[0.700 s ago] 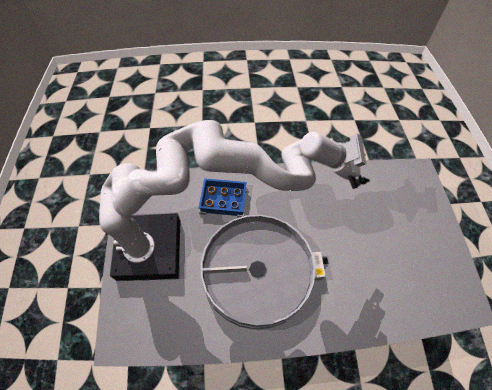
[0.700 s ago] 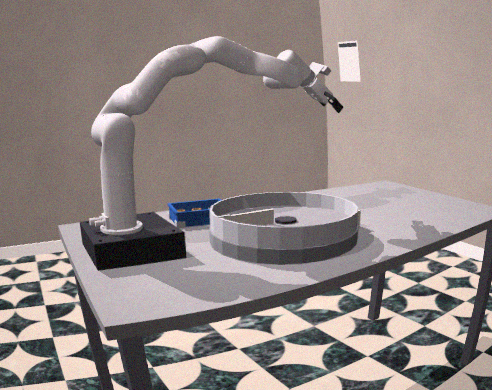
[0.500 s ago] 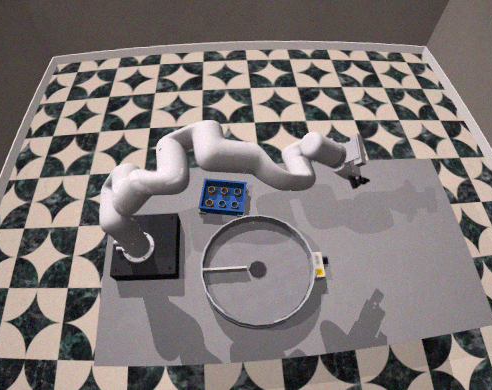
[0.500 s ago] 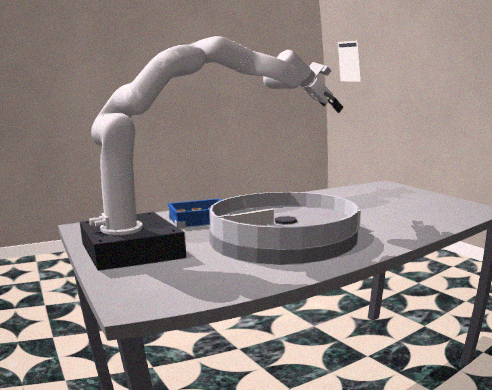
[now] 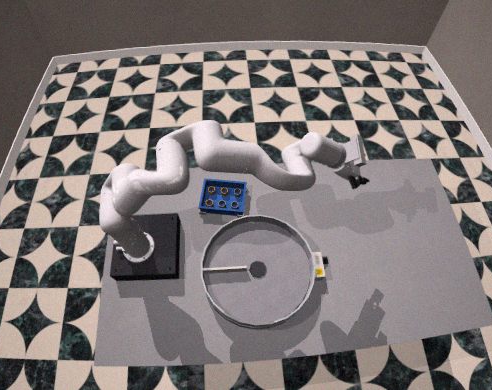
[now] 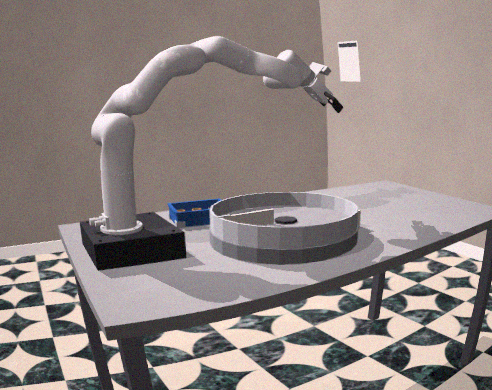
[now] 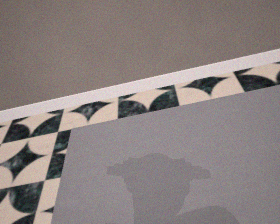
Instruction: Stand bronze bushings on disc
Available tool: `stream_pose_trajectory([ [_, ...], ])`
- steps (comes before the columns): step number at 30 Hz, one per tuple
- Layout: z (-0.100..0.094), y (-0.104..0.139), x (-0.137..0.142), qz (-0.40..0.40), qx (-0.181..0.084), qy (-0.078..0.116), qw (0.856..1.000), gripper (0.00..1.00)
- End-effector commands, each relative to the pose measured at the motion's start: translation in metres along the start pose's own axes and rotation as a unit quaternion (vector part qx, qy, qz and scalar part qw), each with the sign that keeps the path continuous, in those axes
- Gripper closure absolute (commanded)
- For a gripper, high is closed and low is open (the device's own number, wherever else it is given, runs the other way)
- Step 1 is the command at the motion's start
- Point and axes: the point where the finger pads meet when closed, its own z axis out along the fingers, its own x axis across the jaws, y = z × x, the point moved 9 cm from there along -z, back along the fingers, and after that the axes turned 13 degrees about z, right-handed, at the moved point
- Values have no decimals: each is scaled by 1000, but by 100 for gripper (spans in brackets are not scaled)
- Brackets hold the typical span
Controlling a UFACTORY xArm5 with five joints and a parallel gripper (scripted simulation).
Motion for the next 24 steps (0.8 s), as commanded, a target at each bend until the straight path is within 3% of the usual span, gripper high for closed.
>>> stream_pose_trajectory([
  [1,-8,-2,8,20,-7,9,1000,0],
  [5,-33,6,44,96,-44,53,993,0],
  [6,-33,6,44,96,-44,53,993,0],
  [7,-44,10,58,124,-56,70,988,0],
  [9,-44,10,58,124,-56,70,988,0],
  [10,-55,17,73,156,-68,89,981,0],
  [13,-55,17,73,156,-68,89,981,0],
  [14,-69,25,89,190,-81,111,972,0],
  [15,-69,25,89,190,-81,111,972,0],
  [16,-83,35,105,226,-94,134,960,0],
  [18,-84,35,106,226,-94,134,960,0],
  [19,-96,45,120,263,-106,159,946,0],
  [21,-100,47,124,263,-106,159,946,0],
  [22,-111,57,136,300,-116,185,929,0],
  [24,-117,62,141,300,-116,185,929,0],
])
